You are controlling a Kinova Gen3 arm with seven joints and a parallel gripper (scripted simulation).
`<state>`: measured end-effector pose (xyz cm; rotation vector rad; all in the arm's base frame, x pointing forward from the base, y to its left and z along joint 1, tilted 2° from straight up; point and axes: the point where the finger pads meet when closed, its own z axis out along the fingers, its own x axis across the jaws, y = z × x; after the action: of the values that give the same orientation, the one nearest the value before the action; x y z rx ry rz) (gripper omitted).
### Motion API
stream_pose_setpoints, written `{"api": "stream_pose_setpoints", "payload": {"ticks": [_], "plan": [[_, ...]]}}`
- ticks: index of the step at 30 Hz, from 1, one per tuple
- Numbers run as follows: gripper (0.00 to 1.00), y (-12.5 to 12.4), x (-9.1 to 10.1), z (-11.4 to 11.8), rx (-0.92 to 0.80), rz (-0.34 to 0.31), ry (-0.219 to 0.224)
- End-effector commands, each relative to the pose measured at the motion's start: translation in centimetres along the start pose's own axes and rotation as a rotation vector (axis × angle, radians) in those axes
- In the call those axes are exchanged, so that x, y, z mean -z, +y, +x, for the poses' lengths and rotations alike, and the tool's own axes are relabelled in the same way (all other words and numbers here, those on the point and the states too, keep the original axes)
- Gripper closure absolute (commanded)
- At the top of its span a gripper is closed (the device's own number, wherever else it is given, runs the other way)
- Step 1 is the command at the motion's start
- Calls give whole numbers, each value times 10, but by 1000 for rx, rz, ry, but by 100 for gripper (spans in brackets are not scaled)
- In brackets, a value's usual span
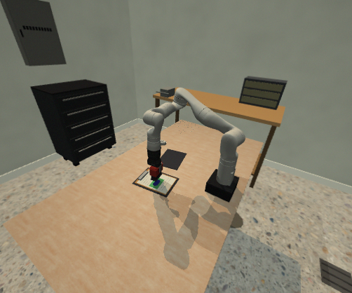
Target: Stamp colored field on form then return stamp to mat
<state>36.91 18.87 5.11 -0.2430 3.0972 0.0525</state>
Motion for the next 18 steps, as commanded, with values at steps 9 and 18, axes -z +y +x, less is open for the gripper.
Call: {"api": "stream_pose_setpoints", "payload": {"ticks": [9, 18], "plan": [[42, -77, 2, -25, 35, 9, 3], [42, -184, 3, -37, 85, 11, 5]]}}
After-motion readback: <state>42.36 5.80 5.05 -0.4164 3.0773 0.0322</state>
